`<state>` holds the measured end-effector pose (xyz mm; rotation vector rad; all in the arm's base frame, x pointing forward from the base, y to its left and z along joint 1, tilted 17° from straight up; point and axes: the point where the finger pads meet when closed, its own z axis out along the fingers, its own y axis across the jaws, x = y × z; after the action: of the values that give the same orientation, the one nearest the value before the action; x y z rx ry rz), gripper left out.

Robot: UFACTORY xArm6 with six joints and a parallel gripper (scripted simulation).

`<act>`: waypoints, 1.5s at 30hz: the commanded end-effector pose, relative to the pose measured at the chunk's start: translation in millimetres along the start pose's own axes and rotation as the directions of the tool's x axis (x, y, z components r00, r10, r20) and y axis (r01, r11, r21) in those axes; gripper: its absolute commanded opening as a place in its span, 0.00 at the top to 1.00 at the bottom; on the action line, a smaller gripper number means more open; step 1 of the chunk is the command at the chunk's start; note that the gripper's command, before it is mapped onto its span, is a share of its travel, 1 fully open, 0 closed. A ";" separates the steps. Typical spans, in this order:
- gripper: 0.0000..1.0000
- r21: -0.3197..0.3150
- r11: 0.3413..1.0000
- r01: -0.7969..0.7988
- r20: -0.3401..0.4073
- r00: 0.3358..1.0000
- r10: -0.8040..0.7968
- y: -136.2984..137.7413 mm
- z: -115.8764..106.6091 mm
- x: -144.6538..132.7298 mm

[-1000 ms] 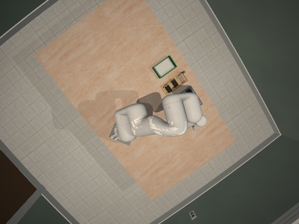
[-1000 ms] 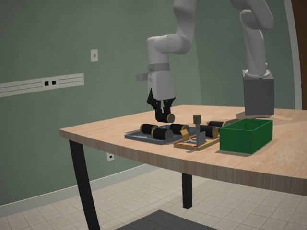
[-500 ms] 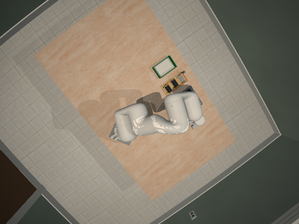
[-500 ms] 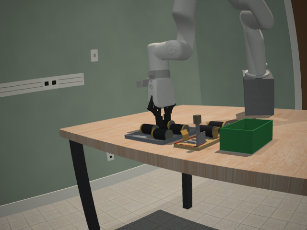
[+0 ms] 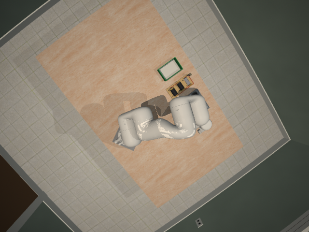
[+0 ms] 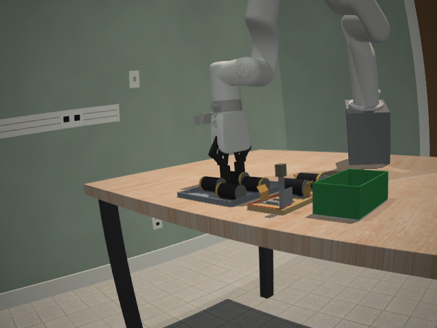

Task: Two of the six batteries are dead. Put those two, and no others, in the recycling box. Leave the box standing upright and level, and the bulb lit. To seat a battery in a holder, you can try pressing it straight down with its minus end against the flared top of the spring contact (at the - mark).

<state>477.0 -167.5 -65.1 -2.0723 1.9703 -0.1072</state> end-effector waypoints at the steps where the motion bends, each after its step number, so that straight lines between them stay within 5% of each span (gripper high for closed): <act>1: 0.49 0.003 1.000 0.000 -0.002 1.000 0.000 -1.4 -1.1 0.7; 14: 0.49 0.003 1.000 0.000 -0.002 1.000 0.000 -1.4 -7.1 0.7; 27: 0.49 0.003 1.000 0.000 -0.002 1.000 0.000 -1.3 -59.9 0.6; 39: 0.49 0.003 1.000 0.000 -0.002 1.000 0.000 -1.2 -66.8 0.5; 45: 0.49 0.003 1.000 0.000 -0.002 1.000 0.000 -1.1 -118.9 0.5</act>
<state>456.2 -178.9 10.4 -2.0725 1.9704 -0.1025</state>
